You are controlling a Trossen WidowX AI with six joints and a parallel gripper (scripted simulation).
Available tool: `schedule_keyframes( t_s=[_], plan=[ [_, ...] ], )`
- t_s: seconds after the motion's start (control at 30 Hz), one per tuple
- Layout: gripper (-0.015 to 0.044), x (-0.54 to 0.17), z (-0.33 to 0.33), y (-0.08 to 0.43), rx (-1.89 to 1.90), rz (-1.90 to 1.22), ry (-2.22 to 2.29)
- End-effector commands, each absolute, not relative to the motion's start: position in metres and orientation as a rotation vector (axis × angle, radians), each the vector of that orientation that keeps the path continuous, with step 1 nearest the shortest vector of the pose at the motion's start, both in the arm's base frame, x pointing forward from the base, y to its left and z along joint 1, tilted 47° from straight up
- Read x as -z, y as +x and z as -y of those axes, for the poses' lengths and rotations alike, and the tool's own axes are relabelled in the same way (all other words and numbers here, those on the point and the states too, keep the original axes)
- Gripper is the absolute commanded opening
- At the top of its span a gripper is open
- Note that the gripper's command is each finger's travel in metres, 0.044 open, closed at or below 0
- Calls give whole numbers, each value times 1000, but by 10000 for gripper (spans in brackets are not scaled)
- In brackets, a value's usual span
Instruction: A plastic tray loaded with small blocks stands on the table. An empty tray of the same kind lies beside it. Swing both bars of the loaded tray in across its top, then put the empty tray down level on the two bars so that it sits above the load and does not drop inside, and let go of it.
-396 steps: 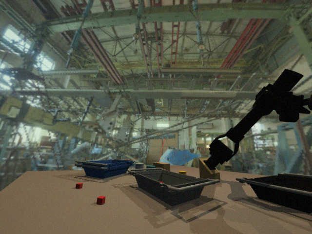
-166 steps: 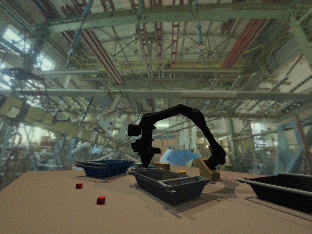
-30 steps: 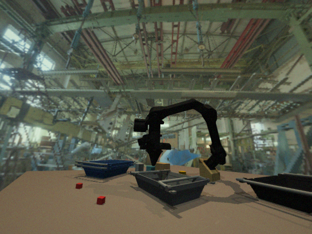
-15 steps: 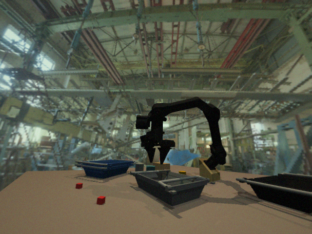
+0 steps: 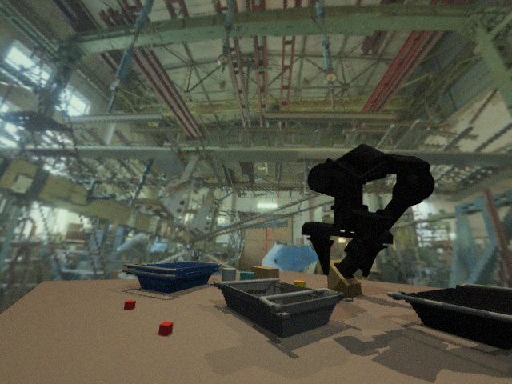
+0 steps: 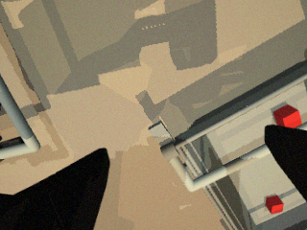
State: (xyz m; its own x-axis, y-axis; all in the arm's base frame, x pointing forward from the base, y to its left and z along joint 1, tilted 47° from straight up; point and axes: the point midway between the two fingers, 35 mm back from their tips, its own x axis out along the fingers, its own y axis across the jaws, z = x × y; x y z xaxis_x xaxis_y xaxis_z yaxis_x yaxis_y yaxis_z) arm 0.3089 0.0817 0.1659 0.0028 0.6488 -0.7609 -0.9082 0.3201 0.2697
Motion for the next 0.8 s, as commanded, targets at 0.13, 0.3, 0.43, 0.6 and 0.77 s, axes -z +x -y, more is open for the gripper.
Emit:
schedule_keyframes(
  t_s=[0.13, 0.3, 0.43, 0.6, 0.77],
  plan=[
    [440, -219, -136, 217, -1522, -524, -806],
    [440, -237, -152, 153, -1644, -193, -1078],
    [440, -242, -154, 103, -1707, 102, -1275],
    [440, -239, -148, 55, -1733, 450, -1462],
    [440, -239, -147, 53, -1733, 464, -1468]
  ],
)
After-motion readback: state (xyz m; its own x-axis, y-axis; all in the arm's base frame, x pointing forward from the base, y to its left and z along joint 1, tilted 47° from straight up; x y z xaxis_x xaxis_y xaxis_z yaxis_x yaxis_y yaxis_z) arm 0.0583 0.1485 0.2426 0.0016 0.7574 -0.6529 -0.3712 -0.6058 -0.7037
